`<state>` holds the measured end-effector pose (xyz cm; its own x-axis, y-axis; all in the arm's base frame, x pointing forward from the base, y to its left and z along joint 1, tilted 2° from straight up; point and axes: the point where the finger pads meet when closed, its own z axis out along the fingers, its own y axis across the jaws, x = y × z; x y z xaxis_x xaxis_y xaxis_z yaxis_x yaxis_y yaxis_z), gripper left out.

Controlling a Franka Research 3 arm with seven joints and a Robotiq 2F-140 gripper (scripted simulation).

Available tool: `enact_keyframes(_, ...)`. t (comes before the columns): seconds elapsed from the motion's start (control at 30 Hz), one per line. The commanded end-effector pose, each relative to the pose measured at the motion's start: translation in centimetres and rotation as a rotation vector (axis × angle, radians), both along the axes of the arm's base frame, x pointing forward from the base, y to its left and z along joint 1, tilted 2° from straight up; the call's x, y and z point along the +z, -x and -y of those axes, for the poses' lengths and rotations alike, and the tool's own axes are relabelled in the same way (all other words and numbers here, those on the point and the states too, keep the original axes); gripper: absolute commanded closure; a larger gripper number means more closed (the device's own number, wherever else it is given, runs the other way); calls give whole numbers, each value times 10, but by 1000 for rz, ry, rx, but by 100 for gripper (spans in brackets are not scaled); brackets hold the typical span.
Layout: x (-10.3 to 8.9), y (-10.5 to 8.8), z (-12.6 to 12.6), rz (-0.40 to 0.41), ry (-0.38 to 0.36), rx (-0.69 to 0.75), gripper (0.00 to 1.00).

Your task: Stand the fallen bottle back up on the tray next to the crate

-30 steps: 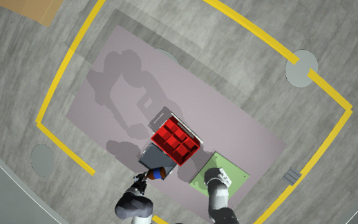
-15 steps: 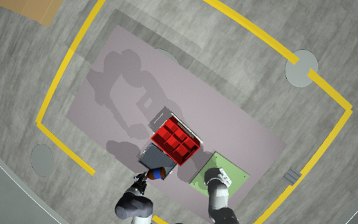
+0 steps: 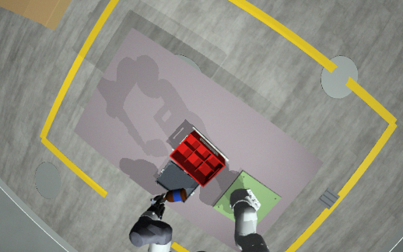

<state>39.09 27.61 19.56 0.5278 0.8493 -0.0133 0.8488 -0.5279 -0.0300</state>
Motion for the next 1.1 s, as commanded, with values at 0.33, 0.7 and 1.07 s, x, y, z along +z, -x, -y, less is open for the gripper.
enact_keyframes(0.33, 3, -2, -1, 3, 3, -183, 100)
enact_keyframes(0.7, 3, -2, -1, 3, 6, -251, 100)
enact_keyframes(1.07, 3, -2, -1, 3, 6, -252, 100)
